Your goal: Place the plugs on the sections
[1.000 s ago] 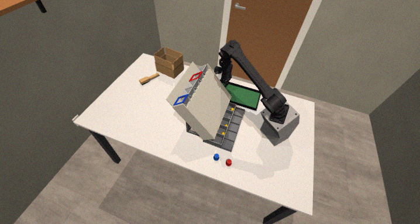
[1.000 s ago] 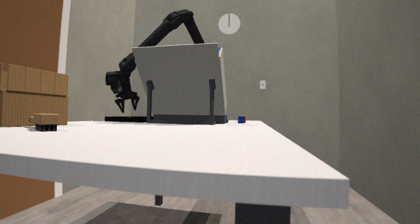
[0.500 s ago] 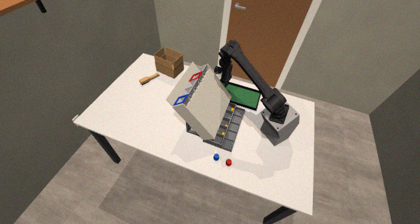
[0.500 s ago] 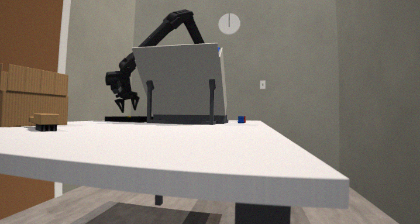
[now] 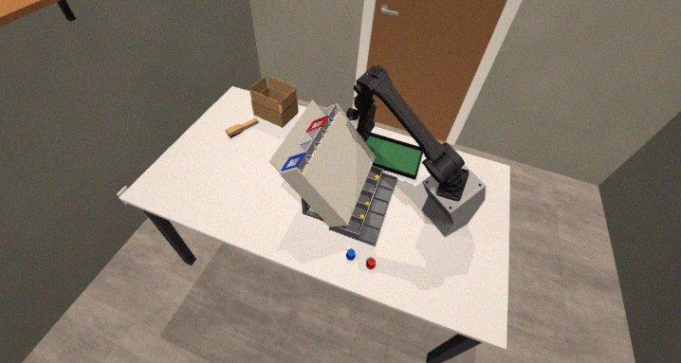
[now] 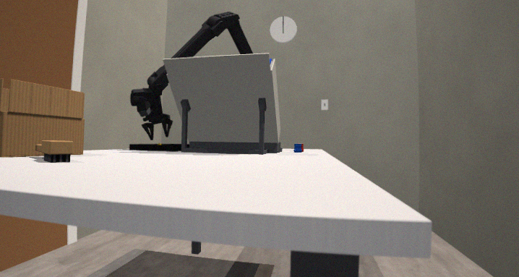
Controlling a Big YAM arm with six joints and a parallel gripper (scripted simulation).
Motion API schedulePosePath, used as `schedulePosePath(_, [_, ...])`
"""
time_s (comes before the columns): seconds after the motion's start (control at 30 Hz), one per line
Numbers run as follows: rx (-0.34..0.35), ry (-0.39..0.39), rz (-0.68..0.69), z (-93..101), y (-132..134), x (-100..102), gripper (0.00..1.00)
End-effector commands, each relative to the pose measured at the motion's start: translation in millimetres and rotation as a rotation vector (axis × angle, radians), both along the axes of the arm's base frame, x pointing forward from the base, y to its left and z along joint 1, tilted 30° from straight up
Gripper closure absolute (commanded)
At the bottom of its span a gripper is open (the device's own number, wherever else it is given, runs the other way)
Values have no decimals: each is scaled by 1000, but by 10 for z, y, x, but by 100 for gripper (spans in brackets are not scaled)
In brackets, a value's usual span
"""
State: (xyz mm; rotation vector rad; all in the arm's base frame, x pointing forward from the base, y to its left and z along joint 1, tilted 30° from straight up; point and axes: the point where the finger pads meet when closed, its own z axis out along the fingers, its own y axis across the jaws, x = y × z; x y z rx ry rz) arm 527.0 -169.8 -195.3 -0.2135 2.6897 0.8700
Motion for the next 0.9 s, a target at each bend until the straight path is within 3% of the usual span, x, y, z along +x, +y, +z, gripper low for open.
schedulePosePath(0.0, [4,-2,19,-92,132,103,20])
schedulePosePath(0.87, [-2,-10,12,-143,185,95,20])
